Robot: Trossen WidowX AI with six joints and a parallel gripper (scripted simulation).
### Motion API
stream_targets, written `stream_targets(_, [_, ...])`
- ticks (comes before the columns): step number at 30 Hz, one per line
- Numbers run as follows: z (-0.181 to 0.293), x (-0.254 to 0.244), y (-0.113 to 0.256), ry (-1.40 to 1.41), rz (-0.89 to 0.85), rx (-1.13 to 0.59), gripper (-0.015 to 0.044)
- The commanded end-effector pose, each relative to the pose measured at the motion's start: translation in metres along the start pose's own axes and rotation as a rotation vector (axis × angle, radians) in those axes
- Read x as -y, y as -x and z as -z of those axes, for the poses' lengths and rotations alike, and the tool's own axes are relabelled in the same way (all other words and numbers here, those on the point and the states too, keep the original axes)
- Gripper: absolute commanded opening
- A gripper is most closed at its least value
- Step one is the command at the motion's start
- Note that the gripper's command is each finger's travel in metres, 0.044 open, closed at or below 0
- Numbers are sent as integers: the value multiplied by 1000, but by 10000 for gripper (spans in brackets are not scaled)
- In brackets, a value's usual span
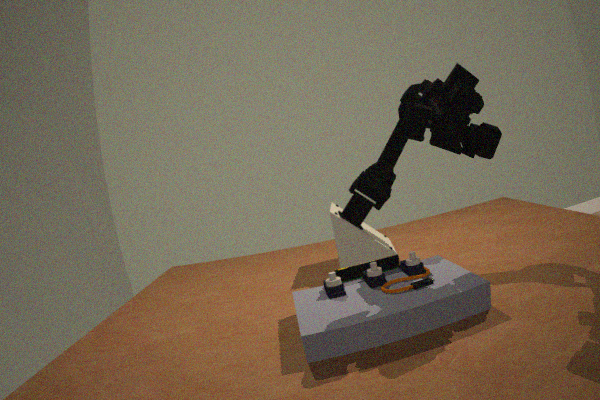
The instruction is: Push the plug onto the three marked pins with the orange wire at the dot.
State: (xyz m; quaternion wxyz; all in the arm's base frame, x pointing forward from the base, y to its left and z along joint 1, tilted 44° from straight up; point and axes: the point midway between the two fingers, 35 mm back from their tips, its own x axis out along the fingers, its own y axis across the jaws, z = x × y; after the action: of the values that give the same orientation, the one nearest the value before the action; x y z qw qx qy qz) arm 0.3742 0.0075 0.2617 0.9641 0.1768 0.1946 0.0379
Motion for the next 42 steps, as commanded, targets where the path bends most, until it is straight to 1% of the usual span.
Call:
stream_targets(1, [8, 4, -12, -81, 1, -79, 115])
stream_targets(21, [57, 27, -60, -532, 71, -479, 115])
stream_targets(42, [108, 48, -90, -1069, 258, -858, 115])
